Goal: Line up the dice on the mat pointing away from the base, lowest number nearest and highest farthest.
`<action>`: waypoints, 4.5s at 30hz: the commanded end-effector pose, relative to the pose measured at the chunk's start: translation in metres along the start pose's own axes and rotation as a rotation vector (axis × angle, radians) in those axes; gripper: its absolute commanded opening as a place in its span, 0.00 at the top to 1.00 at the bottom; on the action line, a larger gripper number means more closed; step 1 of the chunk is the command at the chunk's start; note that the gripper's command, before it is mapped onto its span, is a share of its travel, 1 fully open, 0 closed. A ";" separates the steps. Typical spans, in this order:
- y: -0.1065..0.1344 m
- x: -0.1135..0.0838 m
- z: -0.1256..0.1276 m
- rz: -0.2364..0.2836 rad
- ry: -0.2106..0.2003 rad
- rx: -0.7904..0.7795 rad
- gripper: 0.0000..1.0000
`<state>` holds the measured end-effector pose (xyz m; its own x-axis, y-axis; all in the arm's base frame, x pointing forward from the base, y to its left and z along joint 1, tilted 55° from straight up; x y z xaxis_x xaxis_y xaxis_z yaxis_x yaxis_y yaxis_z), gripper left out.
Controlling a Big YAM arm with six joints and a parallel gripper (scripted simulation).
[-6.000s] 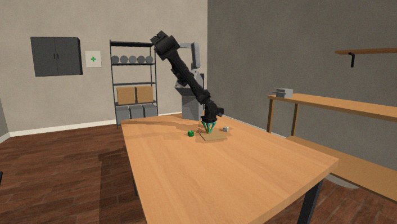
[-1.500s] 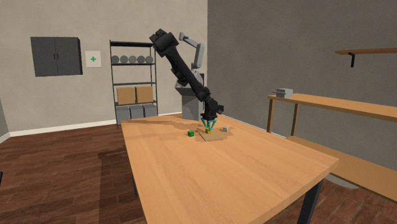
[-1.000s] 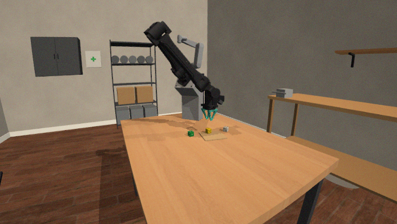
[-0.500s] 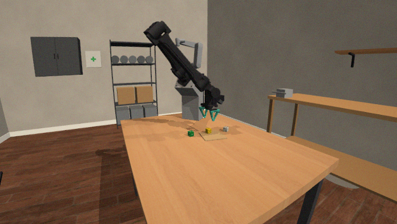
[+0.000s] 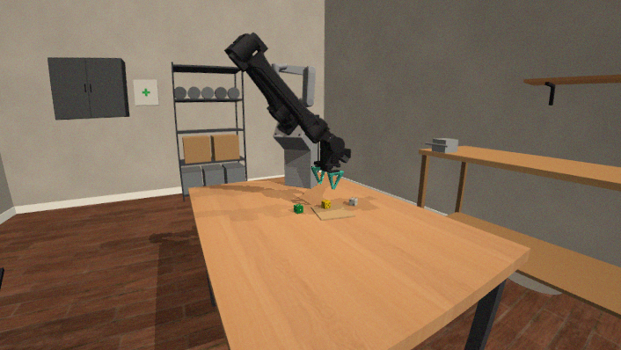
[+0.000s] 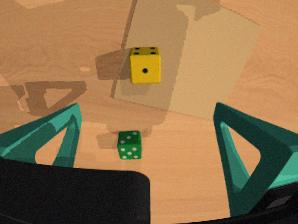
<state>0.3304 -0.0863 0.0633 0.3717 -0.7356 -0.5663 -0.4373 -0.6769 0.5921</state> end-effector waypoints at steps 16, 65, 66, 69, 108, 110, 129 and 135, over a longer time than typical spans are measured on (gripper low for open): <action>-0.062 0.001 -0.006 -0.015 -0.008 0.461 0.00; -0.128 0.007 -0.004 0.000 0.000 1.094 0.55; -0.128 0.007 -0.004 0.000 0.000 1.094 0.55; -0.128 0.007 -0.004 0.000 0.000 1.094 0.55; -0.130 0.037 -0.003 0.002 -0.002 1.089 0.55; -0.129 0.038 0.000 0.005 -0.004 1.083 0.55; -0.130 0.060 -0.002 0.004 -0.003 1.086 0.55; -0.131 0.061 -0.001 0.002 -0.004 1.080 0.55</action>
<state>0.4106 -0.0407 -0.0448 0.3689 -0.7366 -0.5669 -0.9294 -0.2864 -0.2326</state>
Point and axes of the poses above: the point where the finger pads meet when closed, its own x axis out along the fingers, its own z axis across the jaws, y = z × x, the point moved 9 cm from there along -x, back along the fingers, and after that the axes turned 9 degrees about x, right-handed, at the moved point
